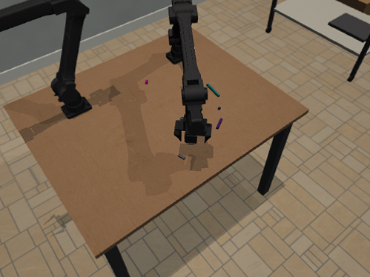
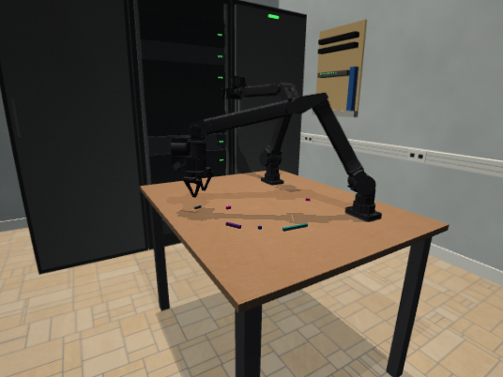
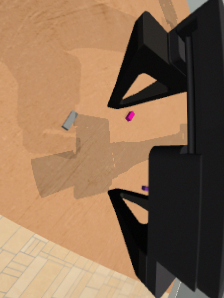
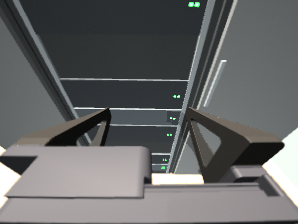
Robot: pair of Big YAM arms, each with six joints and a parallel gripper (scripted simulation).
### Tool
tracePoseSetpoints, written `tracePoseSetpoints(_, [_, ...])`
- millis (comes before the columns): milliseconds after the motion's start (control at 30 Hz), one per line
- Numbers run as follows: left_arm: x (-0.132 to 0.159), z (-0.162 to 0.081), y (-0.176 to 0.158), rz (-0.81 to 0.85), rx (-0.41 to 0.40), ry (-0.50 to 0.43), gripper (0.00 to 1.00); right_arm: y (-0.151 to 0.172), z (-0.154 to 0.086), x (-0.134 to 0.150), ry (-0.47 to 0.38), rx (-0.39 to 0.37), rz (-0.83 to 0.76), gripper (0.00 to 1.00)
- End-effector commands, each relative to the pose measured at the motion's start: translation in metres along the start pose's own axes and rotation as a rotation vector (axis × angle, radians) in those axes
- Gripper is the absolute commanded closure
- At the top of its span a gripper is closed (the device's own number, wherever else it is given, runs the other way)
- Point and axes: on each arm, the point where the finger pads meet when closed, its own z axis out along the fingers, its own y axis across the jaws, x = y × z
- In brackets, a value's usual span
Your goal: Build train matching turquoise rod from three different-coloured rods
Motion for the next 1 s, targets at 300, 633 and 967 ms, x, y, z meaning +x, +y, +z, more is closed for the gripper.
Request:
tracePoseSetpoints(300, [-0.018,-0.005,0.002,0.031,-0.004,-0.020,0.00,-0.009,-0.004,-0.012,-0.035,0.019,0.012,0.00])
tracePoseSetpoints(633, [-0.018,-0.005,0.002,0.031,-0.004,-0.020,0.00,-0.009,-0.004,-0.012,-0.035,0.019,0.012,0.00])
tracePoseSetpoints(967, [-0.018,-0.005,0.002,0.031,-0.004,-0.020,0.00,-0.009,-0.004,-0.012,-0.035,0.019,0.012,0.00])
